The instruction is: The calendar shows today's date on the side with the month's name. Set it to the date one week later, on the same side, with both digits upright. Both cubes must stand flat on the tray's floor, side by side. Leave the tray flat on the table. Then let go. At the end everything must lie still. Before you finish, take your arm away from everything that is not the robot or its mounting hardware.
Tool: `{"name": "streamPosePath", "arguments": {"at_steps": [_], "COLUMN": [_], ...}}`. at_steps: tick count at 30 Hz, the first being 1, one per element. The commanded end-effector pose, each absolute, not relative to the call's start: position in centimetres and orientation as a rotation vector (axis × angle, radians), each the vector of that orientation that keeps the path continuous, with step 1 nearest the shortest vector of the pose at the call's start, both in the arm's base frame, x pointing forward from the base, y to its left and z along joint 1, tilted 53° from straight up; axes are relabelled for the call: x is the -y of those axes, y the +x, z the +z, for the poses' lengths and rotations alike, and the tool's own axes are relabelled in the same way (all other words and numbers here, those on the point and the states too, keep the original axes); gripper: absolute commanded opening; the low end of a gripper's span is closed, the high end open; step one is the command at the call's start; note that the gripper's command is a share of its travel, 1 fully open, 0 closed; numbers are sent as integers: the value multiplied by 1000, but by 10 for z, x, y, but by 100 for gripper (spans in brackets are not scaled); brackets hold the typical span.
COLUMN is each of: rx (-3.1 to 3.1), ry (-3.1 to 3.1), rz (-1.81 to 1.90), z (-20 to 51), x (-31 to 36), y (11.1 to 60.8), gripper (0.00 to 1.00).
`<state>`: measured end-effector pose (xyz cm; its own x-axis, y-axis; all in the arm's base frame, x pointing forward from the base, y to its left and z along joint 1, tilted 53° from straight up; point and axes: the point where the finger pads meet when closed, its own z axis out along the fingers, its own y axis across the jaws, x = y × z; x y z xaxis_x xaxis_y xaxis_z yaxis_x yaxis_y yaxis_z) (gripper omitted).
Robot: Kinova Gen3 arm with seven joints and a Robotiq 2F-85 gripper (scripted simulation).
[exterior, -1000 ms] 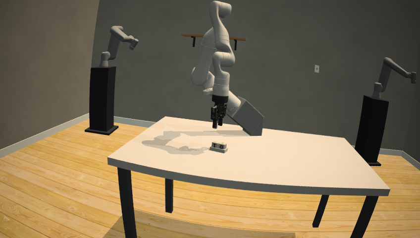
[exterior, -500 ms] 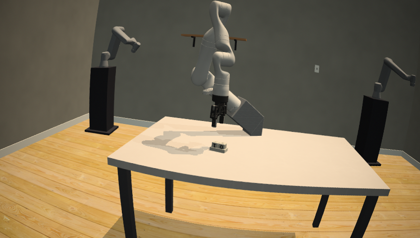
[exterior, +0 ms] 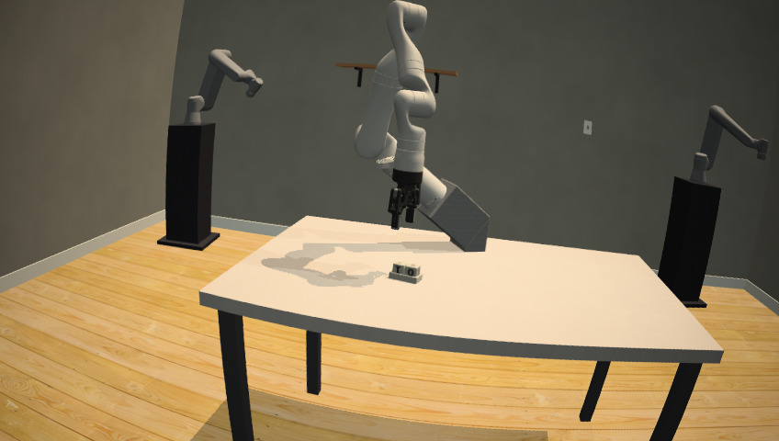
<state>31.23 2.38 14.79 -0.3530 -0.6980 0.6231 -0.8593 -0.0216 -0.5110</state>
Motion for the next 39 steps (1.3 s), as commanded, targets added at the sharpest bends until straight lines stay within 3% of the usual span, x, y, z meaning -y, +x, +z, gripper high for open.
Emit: {"name": "streamPosePath", "arguments": {"at_steps": [1, 39], "rx": [2056, 2056], "ry": [1698, 1698], "rz": [1318, 1318], "z": [152, 178], "x": [-36, -67], "y": [312, 294], "gripper": [100, 100]}}
